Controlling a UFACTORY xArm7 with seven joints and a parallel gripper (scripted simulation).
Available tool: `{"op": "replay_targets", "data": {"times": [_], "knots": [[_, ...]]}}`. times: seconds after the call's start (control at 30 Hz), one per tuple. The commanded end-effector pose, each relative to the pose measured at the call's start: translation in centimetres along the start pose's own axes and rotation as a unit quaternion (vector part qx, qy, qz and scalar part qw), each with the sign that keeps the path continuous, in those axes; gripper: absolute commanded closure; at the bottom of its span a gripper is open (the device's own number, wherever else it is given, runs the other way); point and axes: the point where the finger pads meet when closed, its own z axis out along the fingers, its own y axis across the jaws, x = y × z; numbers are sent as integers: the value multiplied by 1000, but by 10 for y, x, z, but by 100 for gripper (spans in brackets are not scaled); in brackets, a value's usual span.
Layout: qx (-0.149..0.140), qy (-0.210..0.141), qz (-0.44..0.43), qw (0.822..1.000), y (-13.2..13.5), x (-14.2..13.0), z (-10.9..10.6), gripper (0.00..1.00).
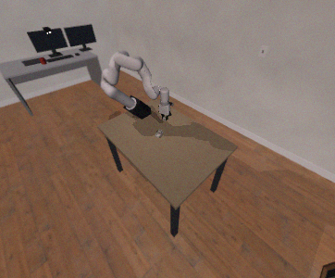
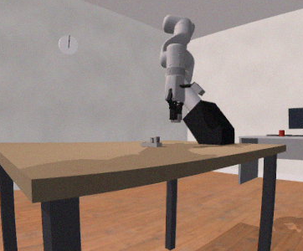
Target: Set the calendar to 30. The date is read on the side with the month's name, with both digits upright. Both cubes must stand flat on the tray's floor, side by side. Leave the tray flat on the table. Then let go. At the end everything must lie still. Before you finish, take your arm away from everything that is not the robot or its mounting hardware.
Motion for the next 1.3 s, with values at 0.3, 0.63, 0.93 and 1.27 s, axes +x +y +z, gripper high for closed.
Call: {"op": "replay_targets", "data": {"times": [0.3,0.63,0.93,1.27], "knots": [[-5,-2,-1,1000,8,-53,-9,71],[-1,0,-4,1000,1,-128,-12,71],[-1,0,-4,1000,1,-128,-12,71],[-1,1,-4,1000,1,-128,-3,71]]}}
